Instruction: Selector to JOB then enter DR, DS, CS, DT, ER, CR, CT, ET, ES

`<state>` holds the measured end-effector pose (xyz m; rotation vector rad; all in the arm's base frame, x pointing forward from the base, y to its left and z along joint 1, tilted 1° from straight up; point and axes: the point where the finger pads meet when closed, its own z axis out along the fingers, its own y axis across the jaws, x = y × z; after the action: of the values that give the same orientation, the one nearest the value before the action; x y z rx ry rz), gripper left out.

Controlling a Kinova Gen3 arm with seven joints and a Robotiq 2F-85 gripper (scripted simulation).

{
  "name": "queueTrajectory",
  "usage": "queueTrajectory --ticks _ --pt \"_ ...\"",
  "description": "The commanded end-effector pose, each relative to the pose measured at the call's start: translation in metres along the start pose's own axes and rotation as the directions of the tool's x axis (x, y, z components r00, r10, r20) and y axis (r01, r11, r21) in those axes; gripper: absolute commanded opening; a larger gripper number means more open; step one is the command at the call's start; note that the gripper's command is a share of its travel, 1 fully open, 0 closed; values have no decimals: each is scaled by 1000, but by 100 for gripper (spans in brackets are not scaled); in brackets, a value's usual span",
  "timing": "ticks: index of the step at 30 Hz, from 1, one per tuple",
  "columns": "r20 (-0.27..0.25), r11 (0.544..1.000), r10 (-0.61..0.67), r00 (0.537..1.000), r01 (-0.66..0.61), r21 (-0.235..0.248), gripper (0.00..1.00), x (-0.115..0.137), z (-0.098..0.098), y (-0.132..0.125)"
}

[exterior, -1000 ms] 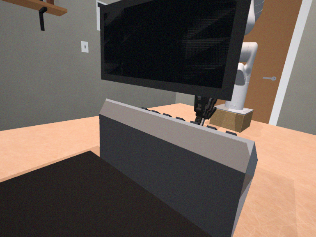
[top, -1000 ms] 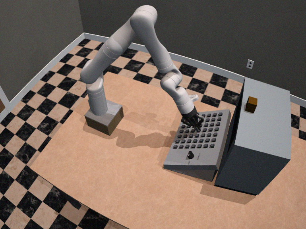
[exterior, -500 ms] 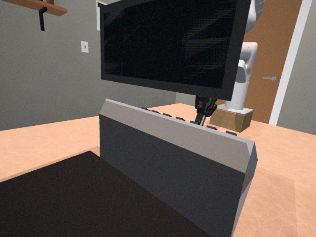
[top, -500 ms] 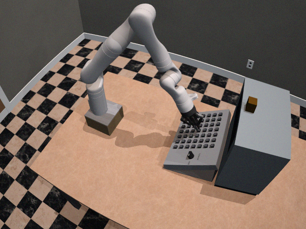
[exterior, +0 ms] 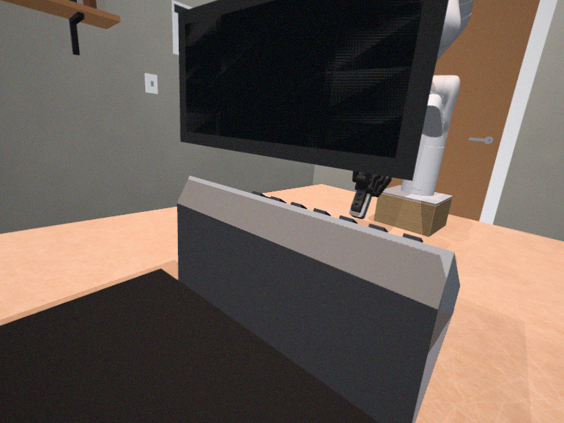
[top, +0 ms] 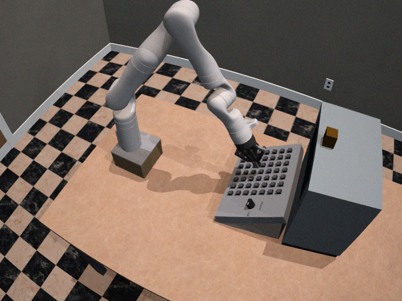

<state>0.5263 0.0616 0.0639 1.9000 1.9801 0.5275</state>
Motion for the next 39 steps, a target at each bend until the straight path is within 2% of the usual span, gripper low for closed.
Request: queueTrajectory --ticks 1,14,20,22,26,39 --pt "0 1000 0 1000 0 -2 10 0 -3 1" --pt "0 1000 0 1000 0 -2 10 0 -5 5" --pt "0 1000 0 1000 0 -2 10 0 -5 47" --pt "0 1000 0 1000 0 -2 10 0 -5 47" --pt "0 1000 0 1000 0 -2 10 0 -5 68" --pt "0 1000 0 1000 0 -2 10 0 1 69"
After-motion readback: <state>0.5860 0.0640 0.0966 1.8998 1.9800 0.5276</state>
